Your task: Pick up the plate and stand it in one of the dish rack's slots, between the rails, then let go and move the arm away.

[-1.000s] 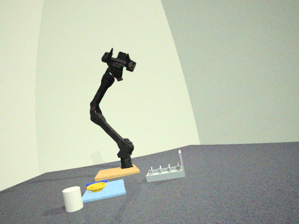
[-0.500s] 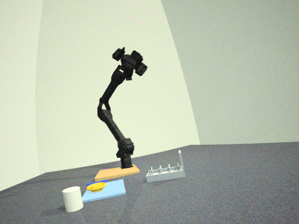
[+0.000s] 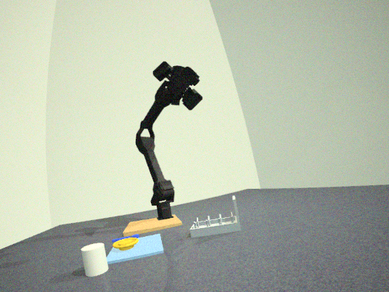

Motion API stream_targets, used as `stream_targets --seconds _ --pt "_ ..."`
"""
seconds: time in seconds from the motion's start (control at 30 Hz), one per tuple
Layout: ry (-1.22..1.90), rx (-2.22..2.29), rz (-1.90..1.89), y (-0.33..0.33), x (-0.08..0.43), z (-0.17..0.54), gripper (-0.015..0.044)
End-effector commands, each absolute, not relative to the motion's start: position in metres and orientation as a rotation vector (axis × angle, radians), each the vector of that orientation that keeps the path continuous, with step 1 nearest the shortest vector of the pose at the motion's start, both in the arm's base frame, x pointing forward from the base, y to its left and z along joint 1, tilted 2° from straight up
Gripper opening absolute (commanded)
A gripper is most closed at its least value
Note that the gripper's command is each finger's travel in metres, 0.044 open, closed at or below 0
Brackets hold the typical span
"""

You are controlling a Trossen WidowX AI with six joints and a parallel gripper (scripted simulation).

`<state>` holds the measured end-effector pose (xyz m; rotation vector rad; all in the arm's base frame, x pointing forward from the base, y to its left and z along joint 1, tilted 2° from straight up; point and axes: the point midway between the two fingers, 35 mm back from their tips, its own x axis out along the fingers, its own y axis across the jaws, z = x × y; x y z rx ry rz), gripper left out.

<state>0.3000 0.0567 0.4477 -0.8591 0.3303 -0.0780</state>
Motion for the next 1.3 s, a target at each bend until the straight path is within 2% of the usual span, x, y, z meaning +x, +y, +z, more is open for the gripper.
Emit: stream_targets --seconds 0.0,0.63,1.27 --pt "0.418 -0.866 -0.070 0.050 0.316 0.422 0.0400" --pt "0.848 -0.736 -0.068 -0.022 0.364 0.298 0.0400" --pt "1.296 -0.379 -0.034 -0.102 0.346 0.170 0.0400"
